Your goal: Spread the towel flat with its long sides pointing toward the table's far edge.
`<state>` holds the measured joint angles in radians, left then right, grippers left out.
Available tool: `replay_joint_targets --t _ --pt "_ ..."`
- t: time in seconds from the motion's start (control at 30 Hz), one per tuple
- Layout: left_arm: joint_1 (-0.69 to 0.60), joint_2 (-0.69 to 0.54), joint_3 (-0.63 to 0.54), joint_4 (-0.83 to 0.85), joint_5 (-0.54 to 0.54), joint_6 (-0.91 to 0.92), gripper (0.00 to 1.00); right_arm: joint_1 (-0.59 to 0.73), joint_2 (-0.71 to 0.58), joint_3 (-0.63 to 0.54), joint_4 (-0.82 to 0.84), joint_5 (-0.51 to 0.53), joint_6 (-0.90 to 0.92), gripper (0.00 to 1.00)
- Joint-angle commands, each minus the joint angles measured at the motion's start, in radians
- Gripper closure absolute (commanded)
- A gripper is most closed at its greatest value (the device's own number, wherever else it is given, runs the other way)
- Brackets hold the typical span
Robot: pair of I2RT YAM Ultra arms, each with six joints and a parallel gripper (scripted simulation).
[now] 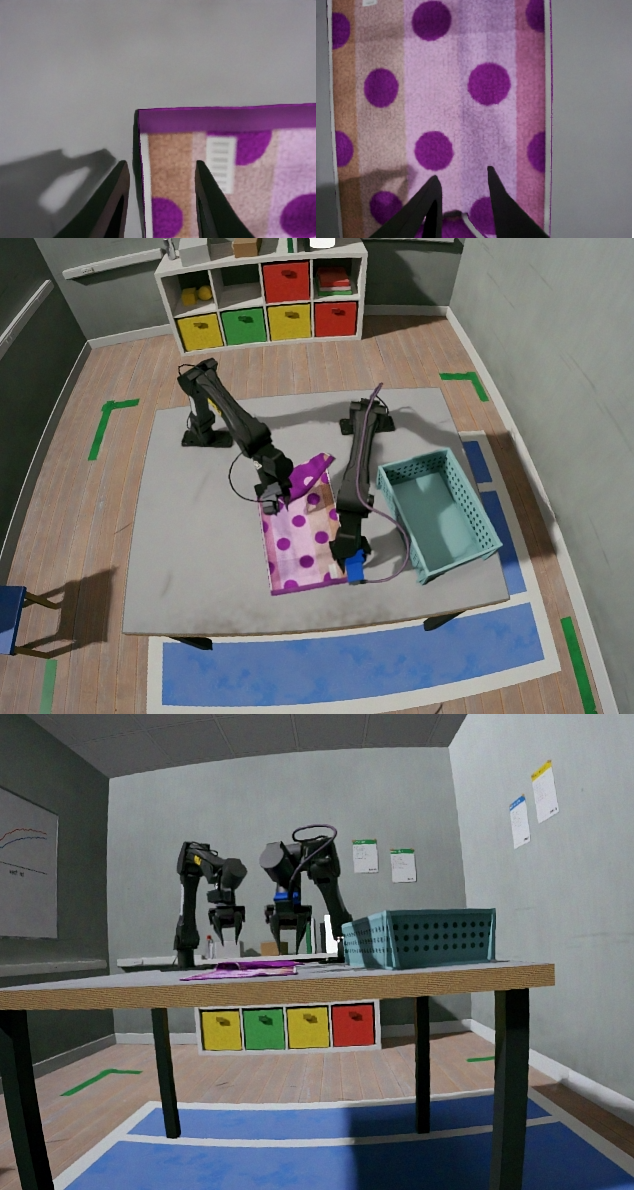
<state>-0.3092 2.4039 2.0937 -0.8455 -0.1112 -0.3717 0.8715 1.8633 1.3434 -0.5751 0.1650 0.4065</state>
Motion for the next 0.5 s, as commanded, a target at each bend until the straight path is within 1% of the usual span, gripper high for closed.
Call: replay_joint_targets --t 0.0,0.03,0.07,0.1,0.3,0.47 --pt "0.003 -0.017 0.031 -0.026 -0.014 -0.015 0.66 -0.028 0.042 0.089 -0.035 0.050 0.087 0.66" --pt "0.003 -0.017 0.031 -0.026 -0.014 -0.015 0.66 -0.028 0.042 0.089 -0.035 0.050 0.087 0.66" --pt "0.003 -0.019 0.031 -0.027 -0.014 -0.015 0.66 -0.038 0.082 0.142 -0.063 0.060 0.112 0.66" --pt "0.003 -0.019 0.031 -0.027 -0.014 -0.015 0.66 -0.050 0.105 0.169 -0.070 0.064 0.124 0.66" --pt "0.003 -0.018 0.032 -0.027 -0.014 -0.015 0.66 -0.136 0.236 0.324 -0.085 0.012 0.035 0.66" --pt "0.003 -0.018 0.032 -0.027 -0.014 -0.015 0.66 -0.199 0.355 0.478 -0.103 -0.015 -0.021 0.66"
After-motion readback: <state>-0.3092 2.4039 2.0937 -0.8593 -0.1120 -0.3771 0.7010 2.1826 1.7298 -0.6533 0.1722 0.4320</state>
